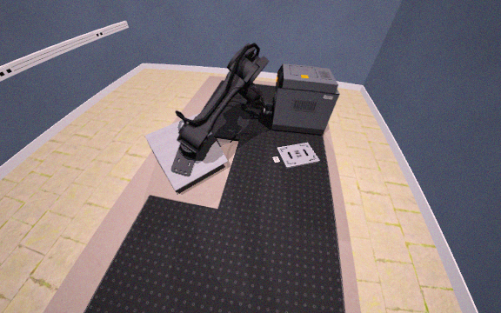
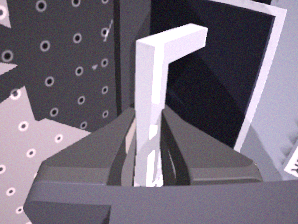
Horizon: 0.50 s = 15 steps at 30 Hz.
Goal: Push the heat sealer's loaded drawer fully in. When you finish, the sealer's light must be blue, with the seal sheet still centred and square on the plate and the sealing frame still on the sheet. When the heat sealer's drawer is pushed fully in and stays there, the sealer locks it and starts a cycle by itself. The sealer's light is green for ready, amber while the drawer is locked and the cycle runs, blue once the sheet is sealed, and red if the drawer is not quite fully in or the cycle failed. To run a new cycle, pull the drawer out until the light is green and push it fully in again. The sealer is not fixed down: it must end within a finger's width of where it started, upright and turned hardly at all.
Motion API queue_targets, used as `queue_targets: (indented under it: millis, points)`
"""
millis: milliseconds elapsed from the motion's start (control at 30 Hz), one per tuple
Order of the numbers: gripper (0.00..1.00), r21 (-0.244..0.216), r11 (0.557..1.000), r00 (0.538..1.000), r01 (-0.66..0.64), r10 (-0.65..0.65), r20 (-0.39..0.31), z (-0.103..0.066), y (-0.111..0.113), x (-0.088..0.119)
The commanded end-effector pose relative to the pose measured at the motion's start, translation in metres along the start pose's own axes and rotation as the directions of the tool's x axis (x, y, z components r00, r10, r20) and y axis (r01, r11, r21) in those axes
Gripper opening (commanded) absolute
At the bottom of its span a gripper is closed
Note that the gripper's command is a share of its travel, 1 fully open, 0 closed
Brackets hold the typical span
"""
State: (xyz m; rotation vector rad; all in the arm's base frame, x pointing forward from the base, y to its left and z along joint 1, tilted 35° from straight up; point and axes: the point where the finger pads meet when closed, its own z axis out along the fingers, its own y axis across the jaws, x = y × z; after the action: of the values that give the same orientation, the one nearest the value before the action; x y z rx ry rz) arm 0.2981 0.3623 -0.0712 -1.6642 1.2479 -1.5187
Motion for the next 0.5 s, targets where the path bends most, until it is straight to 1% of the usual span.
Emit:
queue_targets:
  millis: [0, 100, 133, 267, 367, 467]
  points:
    - [0.0, 0.004, 0.996, 0.996, -0.093, 0.093, 0.015, 0.014, -0.033, -0.003]
    - [0.0, 0.002, 0.996, 0.996, -0.086, 0.086, 0.014, 0.01, -0.027, -0.002]
    - [0.0, 0.004, 0.995, 0.995, -0.097, 0.097, 0.016, 0.008, -0.03, -0.004]
    - [0.0, 0.003, 0.993, 0.993, -0.116, 0.116, 0.017, 0.003, -0.027, -0.005]
    - [0.0, 0.001, 0.996, 0.996, -0.089, 0.089, 0.022, -0.004, -0.022, -0.006]
    - [0.0, 0.001, 0.996, 0.996, -0.089, 0.089, 0.021, -0.003, -0.022, -0.006]
